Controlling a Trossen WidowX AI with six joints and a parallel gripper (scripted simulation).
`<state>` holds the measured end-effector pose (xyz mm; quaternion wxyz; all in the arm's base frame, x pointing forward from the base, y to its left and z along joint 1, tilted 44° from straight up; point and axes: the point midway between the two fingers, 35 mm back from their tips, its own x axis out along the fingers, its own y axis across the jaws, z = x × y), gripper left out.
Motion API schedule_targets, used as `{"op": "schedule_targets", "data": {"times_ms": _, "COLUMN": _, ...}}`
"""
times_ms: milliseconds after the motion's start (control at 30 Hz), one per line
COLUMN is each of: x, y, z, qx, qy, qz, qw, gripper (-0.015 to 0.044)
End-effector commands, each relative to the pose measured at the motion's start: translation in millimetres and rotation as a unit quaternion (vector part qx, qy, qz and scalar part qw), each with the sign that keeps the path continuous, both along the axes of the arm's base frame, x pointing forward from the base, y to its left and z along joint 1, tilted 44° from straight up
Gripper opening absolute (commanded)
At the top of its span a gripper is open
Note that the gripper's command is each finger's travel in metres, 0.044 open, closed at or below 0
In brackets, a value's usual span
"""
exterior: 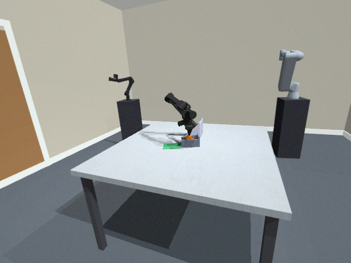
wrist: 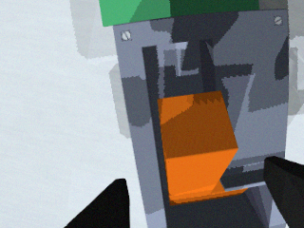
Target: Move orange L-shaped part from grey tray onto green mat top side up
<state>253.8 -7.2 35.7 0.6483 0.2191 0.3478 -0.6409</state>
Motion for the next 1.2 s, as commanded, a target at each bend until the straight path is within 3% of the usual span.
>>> {"op": "schedule_targets", "data": {"times_ms": 0, "x": -1.1, "y": -6.2, "z": -5.4, "qx": -0.003, "qy": 0.002, "qz": 0.001, "qw": 1.000, "gripper": 0.0280}}
{"op": "schedule_targets", "data": {"times_ms": 667, "x": -4.1, "y": -26.0, "z": -25.2, "qx": -0.004, "qy": 0.002, "qz": 0.000, "qw": 1.000, "gripper": 0.0280}}
{"op": "schedule_targets", "data": {"times_ms": 833, "x": -3.1, "y": -22.9, "z": -23.2, "qx": -0.001, "qy": 0.000, "qz": -0.001, "qw": 1.000, "gripper": 0.0149}}
{"op": "schedule_targets", "data": {"times_ms": 1167, "x": -3.1, "y": -22.9, "z": -23.2, "qx": -0.001, "qy": 0.000, "qz": -0.001, "qw": 1.000, "gripper": 0.0082}}
